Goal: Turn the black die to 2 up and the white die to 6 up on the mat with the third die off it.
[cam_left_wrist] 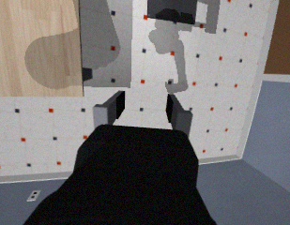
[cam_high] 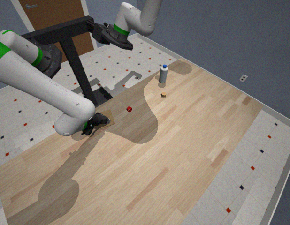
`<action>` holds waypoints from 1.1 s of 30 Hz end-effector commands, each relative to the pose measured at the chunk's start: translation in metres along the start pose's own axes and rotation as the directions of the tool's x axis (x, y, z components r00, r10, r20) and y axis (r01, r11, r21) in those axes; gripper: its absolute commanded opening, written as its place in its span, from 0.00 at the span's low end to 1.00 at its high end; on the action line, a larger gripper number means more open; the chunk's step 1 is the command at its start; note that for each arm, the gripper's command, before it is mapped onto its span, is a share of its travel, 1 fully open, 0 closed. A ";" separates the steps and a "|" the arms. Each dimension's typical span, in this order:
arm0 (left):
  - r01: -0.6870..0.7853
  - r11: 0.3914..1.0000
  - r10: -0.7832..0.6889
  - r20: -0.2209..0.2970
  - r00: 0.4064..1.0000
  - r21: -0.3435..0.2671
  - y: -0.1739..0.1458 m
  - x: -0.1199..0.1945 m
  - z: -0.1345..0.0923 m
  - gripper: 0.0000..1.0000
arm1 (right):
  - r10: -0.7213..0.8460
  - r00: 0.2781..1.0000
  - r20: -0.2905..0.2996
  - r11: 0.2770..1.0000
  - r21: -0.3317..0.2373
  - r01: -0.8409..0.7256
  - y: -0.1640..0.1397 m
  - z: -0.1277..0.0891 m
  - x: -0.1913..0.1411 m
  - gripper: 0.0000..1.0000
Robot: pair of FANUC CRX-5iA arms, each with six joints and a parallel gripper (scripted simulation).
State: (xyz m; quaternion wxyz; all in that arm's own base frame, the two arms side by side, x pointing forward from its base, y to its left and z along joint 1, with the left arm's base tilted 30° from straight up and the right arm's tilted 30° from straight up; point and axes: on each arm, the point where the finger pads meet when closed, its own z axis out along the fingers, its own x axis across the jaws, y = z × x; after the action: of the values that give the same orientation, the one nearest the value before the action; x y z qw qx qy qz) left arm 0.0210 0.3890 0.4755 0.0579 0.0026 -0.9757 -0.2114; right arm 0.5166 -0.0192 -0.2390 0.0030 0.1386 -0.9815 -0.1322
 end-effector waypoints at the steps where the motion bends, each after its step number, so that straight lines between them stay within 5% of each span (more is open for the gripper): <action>1: 0.000 1.000 0.000 0.000 1.000 -0.002 0.000 0.000 -0.001 1.00 | -0.001 1.000 0.001 1.000 0.000 0.001 0.000 0.000 -0.001 0.69; 14: 0.000 1.000 0.000 0.000 1.000 -0.002 0.000 0.000 -0.001 1.00 | -0.001 1.000 0.001 1.000 0.000 0.001 0.000 0.000 -0.001 0.87; 15: 0.000 1.000 0.000 0.000 1.000 -0.002 0.000 0.000 -0.001 1.00 | -0.001 1.000 0.001 1.000 0.000 0.001 0.000 0.000 -0.001 1.00; 33: 0.000 1.000 0.000 0.000 1.000 -0.002 0.000 0.000 -0.001 1.00 | -0.001 1.000 0.001 1.000 0.000 0.001 0.001 -0.001 -0.001 1.00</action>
State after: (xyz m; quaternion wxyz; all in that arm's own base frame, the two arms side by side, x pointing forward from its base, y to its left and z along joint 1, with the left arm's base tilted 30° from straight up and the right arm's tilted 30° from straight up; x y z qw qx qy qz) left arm 0.0210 0.3890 0.4755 0.0579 0.0026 -0.9757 -0.2114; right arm 0.5166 -0.0192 -0.2390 0.0030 0.1386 -0.9815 -0.1322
